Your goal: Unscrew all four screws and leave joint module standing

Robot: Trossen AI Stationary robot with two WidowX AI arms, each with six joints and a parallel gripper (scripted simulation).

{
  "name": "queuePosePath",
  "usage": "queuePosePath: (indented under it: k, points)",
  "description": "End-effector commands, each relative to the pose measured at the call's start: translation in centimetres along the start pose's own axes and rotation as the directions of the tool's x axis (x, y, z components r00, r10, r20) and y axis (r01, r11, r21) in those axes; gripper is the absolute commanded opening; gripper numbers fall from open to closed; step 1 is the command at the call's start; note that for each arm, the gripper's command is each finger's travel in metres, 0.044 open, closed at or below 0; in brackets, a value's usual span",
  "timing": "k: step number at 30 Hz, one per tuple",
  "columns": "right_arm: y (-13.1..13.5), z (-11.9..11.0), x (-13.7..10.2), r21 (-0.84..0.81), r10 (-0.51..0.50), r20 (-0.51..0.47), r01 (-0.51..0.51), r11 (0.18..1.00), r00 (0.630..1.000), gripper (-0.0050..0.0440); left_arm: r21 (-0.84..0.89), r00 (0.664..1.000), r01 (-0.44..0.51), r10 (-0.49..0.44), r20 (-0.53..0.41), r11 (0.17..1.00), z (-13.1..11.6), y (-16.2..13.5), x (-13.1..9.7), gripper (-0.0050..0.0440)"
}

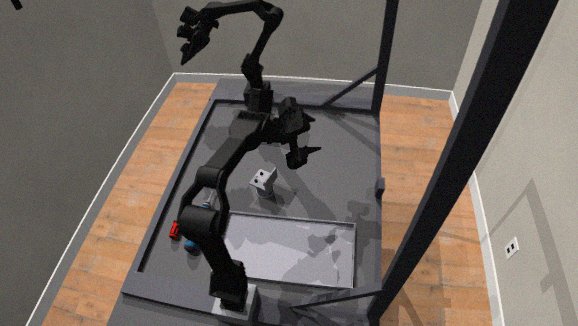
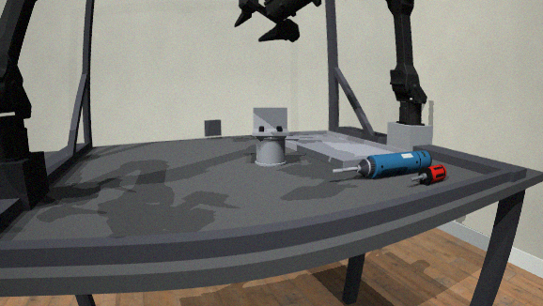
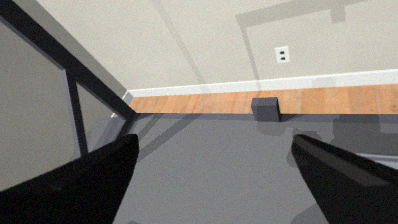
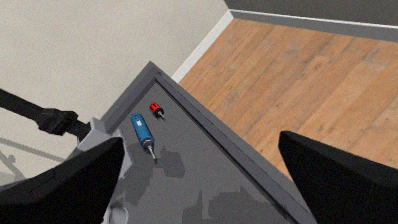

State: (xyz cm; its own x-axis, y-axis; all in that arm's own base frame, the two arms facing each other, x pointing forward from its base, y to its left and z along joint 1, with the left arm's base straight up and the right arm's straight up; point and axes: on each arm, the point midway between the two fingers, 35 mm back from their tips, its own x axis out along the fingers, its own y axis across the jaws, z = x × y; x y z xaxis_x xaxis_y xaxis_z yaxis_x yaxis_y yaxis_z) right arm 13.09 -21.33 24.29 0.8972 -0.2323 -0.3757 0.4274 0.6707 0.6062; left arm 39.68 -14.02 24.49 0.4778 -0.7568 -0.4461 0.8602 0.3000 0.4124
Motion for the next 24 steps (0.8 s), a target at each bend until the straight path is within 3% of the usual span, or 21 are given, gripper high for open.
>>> queuePosePath:
  k: [1, 19, 24]
  points:
    - [0.4, 0.4, -0.2, -0.021, -0.001, 0.01, 0.001, 1.0, 1.0, 0.04, 0.021, 1.0, -0.018, 0.017, 0.013, 1.0, 0.9, 0.4, -0.6, 0.04]
    - [0.4, 0.4, -0.2, -0.021, -0.001, 0.01, 0.001, 1.0, 1.0, 0.04, 0.021, 1.0, -0.018, 0.017, 0.013, 1.0, 0.9, 0.4, -0.6, 0.04]
    - [0.9, -0.7, 0.4, -0.037, 0.008, -0.001, -0.008, 0.999, 1.0, 0.04, -0.047, 0.998, -0.062, 0.061, -0.027, 0.997, 0.0, -0.2, -1.9, 0.04]
